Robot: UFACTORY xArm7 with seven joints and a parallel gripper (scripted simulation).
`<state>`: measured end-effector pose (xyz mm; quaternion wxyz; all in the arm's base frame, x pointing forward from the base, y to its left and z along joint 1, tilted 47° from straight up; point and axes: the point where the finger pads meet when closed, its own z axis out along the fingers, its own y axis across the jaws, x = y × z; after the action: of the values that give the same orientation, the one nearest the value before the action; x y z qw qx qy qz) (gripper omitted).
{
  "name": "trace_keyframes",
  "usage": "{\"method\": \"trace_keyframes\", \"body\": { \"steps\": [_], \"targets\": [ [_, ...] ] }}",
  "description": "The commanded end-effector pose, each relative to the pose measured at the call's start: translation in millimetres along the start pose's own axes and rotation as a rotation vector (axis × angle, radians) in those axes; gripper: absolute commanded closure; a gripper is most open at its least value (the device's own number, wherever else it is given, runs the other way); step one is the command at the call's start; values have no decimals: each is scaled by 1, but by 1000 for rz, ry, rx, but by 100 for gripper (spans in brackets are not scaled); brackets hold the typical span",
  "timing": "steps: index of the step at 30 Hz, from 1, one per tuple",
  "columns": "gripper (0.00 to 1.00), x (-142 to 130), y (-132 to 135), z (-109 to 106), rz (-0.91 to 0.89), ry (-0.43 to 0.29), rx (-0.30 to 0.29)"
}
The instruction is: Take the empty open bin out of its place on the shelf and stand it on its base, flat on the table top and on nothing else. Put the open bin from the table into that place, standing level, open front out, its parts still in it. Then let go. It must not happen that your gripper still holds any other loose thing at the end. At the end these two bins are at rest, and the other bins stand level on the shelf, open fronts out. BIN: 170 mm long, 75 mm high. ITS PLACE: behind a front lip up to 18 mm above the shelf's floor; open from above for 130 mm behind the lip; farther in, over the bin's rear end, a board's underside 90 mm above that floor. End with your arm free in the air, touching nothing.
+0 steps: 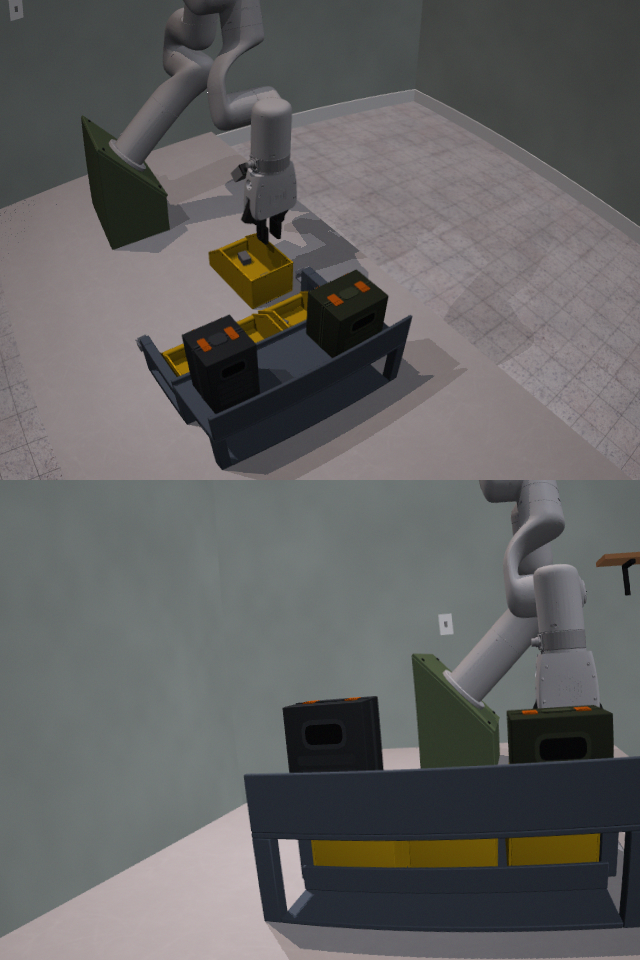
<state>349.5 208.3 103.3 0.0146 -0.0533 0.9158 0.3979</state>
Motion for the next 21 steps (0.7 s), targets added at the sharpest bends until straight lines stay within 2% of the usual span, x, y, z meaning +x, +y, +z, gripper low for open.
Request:
{"method": "trace_keyframes", "body": {
  "steps": [1,21],
  "targets": [
    [74,-1,0,-1,1,-3,0],
    [74,-1,0,7,1,-3,0]
  ]
}}
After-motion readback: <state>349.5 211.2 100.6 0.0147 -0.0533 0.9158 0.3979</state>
